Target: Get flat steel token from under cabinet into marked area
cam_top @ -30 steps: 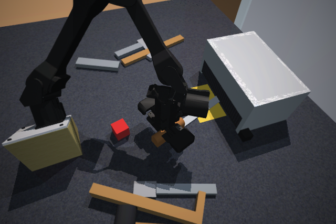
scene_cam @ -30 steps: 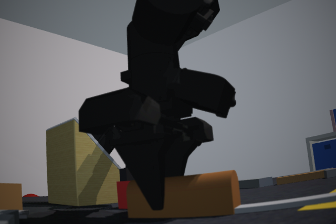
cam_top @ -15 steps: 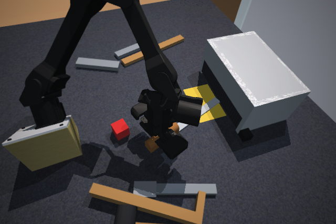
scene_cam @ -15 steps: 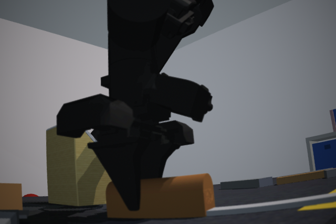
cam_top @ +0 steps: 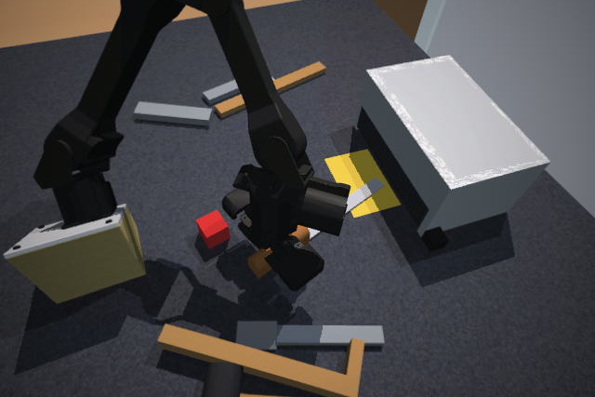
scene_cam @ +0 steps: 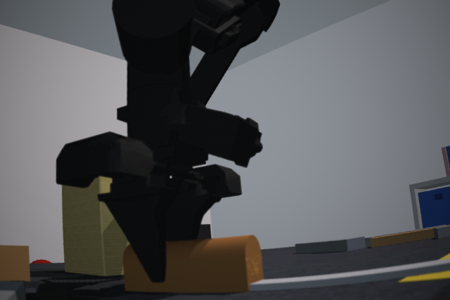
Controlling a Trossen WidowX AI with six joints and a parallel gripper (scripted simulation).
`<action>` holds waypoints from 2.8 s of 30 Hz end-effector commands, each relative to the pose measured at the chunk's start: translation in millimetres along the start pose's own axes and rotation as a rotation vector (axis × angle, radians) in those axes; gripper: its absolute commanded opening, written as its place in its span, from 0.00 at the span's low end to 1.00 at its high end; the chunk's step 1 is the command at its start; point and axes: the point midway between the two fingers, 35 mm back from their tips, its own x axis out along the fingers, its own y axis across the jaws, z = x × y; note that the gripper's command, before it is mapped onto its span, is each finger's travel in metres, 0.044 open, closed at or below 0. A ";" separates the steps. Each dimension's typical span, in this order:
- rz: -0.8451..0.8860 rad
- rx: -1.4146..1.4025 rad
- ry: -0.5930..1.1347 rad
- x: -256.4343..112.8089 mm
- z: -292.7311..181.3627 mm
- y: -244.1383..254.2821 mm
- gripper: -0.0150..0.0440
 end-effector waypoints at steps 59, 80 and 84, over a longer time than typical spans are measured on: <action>0.006 -0.190 0.004 -3.0 26.4 39.8 0.25; 0.008 -0.191 0.004 -2.9 34.8 62.7 0.25; 0.009 -0.191 0.004 -2.9 36.2 67.1 0.25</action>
